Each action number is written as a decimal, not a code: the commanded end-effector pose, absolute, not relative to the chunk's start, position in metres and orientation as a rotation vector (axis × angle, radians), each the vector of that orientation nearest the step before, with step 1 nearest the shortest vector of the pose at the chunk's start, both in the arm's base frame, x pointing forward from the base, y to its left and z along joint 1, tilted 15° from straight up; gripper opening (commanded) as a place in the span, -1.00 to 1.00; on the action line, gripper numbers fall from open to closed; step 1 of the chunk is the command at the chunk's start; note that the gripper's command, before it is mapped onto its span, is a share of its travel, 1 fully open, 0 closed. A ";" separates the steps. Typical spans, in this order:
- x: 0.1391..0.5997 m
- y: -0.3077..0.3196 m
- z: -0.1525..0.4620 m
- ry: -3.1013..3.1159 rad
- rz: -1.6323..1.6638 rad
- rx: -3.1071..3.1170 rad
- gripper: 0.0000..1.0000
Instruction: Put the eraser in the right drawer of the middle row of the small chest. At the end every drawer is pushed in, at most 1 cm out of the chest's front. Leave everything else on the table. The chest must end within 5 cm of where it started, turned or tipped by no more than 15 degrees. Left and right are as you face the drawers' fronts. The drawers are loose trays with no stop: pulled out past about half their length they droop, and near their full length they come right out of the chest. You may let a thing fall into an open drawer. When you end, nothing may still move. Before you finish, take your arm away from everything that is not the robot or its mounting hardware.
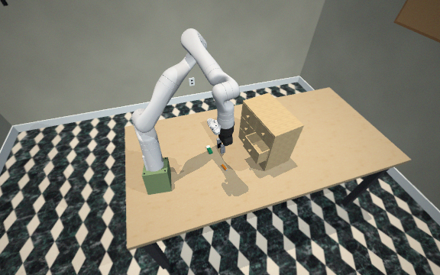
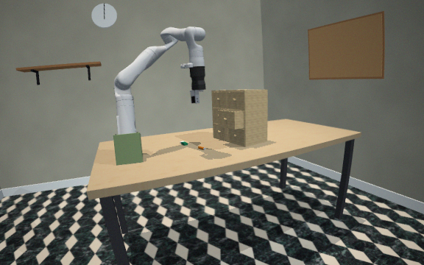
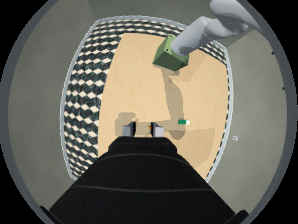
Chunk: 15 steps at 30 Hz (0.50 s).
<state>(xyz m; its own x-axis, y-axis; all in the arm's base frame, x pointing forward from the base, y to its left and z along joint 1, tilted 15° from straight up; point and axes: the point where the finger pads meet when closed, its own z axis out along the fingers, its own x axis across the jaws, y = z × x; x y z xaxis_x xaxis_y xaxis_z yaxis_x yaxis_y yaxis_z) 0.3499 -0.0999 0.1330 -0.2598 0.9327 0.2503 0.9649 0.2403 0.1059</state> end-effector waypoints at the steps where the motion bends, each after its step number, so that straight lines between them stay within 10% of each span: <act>1: 0.351 -0.101 0.134 -2.368 -0.346 -1.815 0.34; 15: 0.349 -0.102 0.136 -2.361 -0.313 -1.804 0.34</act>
